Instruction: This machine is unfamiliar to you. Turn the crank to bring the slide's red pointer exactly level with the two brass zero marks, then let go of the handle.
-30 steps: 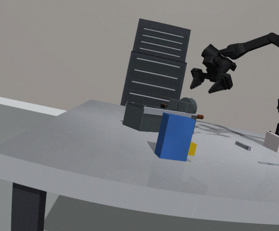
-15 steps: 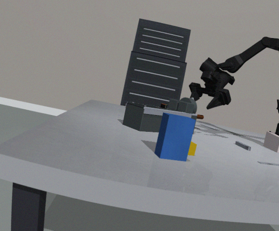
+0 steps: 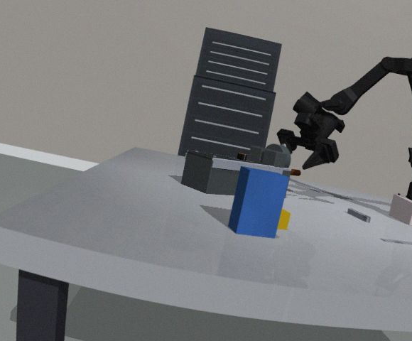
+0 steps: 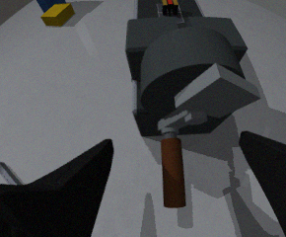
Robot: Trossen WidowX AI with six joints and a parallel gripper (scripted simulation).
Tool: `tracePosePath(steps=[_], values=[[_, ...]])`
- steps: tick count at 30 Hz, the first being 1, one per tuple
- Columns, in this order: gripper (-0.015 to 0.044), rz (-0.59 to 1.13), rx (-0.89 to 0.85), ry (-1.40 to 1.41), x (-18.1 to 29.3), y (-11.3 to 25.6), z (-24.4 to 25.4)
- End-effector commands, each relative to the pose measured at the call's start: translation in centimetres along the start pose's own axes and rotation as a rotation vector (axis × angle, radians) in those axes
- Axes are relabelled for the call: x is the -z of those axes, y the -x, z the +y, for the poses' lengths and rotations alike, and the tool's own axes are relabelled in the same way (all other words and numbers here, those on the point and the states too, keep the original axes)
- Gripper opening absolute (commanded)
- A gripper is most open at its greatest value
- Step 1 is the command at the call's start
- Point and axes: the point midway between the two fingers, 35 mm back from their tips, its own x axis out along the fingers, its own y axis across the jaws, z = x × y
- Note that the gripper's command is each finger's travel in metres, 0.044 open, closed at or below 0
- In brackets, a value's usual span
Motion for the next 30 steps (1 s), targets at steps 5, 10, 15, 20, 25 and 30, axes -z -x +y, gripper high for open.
tracePosePath(steps=[5, 10, 15, 20, 25, 30], values=[[0.0440, 0.006, -0.006, -0.011, 1.3, -1.2, 0.1], [0.0440, 0.006, -0.006, -0.011, 1.9, -1.8, 0.2], [0.0440, 0.006, -0.006, -0.011, 2.5, -2.3, 0.2], [0.0440, 0.006, -0.006, -0.011, 3.1, -2.8, 0.3], [0.0387, 0.006, -0.006, -0.011, 3.2, -2.9, 0.3], [0.0256, 0.006, -0.006, -0.011, 3.2, -2.9, 0.3]])
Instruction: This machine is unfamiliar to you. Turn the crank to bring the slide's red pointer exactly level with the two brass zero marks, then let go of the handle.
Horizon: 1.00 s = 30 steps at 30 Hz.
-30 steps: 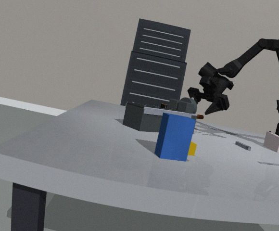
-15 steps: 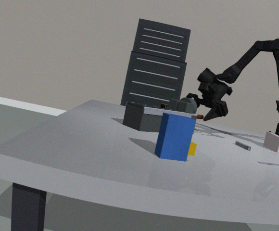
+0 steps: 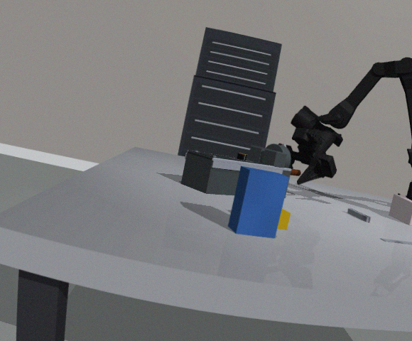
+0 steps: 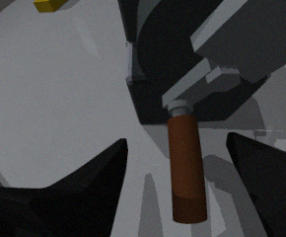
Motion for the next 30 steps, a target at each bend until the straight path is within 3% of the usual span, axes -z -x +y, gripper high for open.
tracePosePath(steps=[1, 10, 30], values=[[0.0230, 0.004, -0.001, -0.006, 0.20, -0.14, 0.03], [0.0000, 0.004, -0.001, -0.006, 0.20, -0.14, 0.03], [0.0000, 0.004, -0.001, -0.006, 0.03, 0.02, 0.37]])
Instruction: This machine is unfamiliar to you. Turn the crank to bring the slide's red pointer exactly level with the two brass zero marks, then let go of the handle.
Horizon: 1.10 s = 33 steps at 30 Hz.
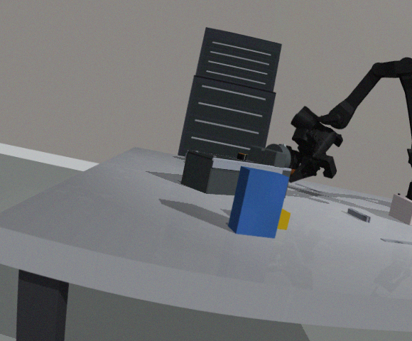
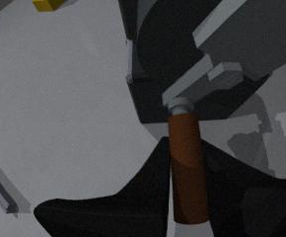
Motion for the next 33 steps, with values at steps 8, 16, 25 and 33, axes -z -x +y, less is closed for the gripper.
tracePosePath(steps=[8, 16, 25, 33], values=[[0.0000, -0.001, -0.002, -0.003, -0.3, 0.3, 0.7], [0.0000, -0.001, -0.002, -0.003, -0.6, 0.6, 1.0], [0.0000, -0.001, -0.002, -0.004, -0.9, 0.9, 1.3], [0.0000, -0.001, -0.002, -0.004, -1.2, 1.2, 1.4]])
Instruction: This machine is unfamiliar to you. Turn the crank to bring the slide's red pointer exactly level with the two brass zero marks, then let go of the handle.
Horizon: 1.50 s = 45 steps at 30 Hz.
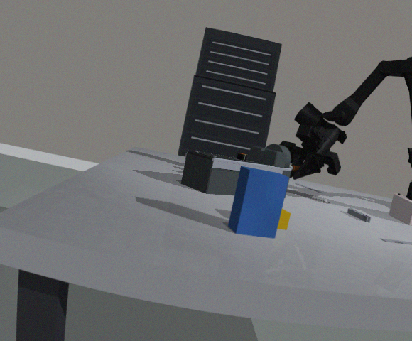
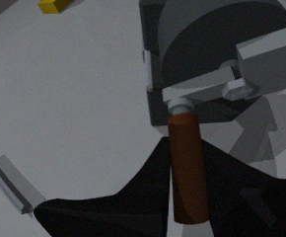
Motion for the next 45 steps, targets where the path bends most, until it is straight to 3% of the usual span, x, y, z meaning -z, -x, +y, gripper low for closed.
tracePosePath(steps=[1, 45], values=[[0.0000, -0.007, -0.004, -0.001, -0.4, 0.5, 0.4], [0.0000, -0.007, -0.004, -0.001, -2.0, 2.1, 0.1]])
